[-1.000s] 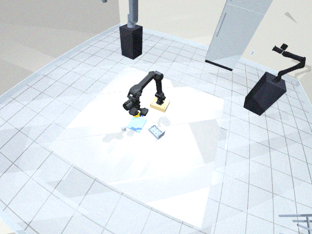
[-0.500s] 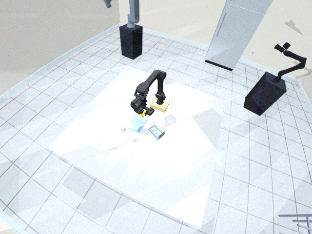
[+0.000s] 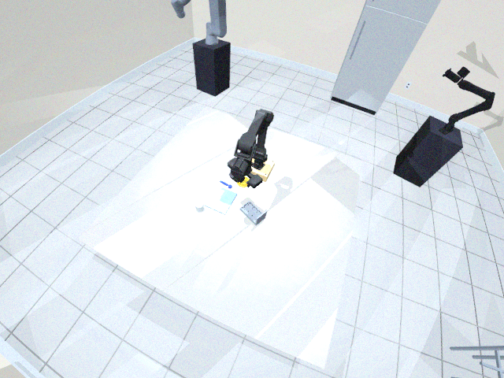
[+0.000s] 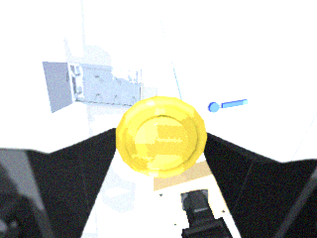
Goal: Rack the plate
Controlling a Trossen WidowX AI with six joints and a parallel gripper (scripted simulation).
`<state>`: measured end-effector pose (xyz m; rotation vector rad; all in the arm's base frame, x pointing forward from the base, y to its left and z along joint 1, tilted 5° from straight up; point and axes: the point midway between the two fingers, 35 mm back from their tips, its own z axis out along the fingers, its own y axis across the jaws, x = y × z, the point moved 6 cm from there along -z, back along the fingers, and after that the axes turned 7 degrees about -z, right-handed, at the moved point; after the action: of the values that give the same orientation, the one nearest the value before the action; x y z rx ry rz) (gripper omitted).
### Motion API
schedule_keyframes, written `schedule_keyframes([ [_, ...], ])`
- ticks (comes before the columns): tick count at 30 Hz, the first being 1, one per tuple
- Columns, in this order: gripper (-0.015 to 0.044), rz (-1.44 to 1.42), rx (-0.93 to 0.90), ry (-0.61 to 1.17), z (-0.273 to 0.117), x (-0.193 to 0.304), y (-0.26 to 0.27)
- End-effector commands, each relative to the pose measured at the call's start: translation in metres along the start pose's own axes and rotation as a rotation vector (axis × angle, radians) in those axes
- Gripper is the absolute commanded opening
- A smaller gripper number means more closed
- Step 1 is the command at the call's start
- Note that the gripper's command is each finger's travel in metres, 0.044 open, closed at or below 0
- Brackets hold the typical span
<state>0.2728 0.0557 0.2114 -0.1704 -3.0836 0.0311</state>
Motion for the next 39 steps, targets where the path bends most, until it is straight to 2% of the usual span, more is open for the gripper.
schedule_keyframes([
  [1,0.0000,-0.053,-0.036,0.030,0.008,0.000,0.000],
  [21,0.0000,-0.479,-0.361,0.126,0.057,-0.008,-0.010],
  [39,0.0000,-0.798,-0.690,0.003,0.095,-0.010,-0.022],
])
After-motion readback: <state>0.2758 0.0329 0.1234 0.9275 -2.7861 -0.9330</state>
